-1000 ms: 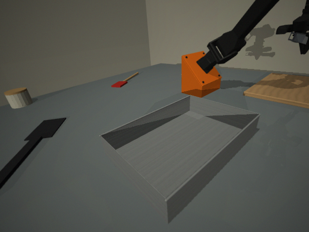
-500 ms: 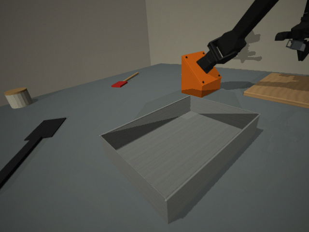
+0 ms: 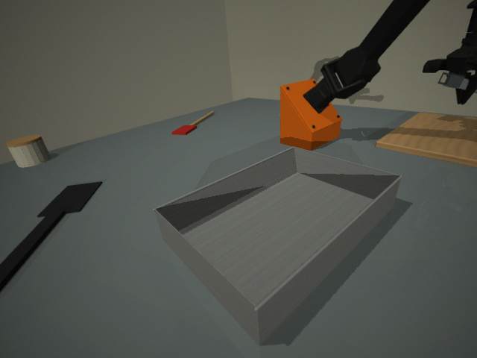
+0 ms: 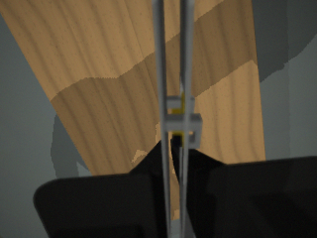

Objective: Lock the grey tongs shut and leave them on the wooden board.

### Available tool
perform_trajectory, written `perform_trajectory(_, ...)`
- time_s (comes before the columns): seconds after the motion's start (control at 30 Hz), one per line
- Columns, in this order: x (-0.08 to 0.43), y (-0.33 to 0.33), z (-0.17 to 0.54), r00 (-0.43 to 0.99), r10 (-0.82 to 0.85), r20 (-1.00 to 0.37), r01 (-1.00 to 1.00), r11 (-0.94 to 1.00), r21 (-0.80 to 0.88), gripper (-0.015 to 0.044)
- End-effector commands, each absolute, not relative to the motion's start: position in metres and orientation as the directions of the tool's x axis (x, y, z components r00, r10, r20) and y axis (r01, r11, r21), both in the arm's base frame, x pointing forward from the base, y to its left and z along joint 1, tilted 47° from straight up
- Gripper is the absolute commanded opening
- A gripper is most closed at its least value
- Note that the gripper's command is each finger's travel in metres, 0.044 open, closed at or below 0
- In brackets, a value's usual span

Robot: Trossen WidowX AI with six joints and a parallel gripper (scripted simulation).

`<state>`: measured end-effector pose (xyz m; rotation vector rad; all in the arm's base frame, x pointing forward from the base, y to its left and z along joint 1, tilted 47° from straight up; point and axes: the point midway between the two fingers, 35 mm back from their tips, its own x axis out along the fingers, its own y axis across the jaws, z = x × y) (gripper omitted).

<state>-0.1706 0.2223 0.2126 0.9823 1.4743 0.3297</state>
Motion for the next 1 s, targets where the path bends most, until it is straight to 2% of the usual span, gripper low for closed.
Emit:
perform_trajectory(0.0, -0.17, 0.226, 0.207, 0.135, 0.723, -0.678, 0.369, 0.598, 0.712, -0.015)
perform_trajectory(0.87, -0.16, 0.25, 0.187, 0.152, 0.717, -0.681, 0.384, 0.592, 0.709, -0.015)
perform_trajectory(0.97, -0.159, 0.25, 0.188, 0.158, 0.718, -0.678, 0.388, 0.587, 0.711, -0.0071)
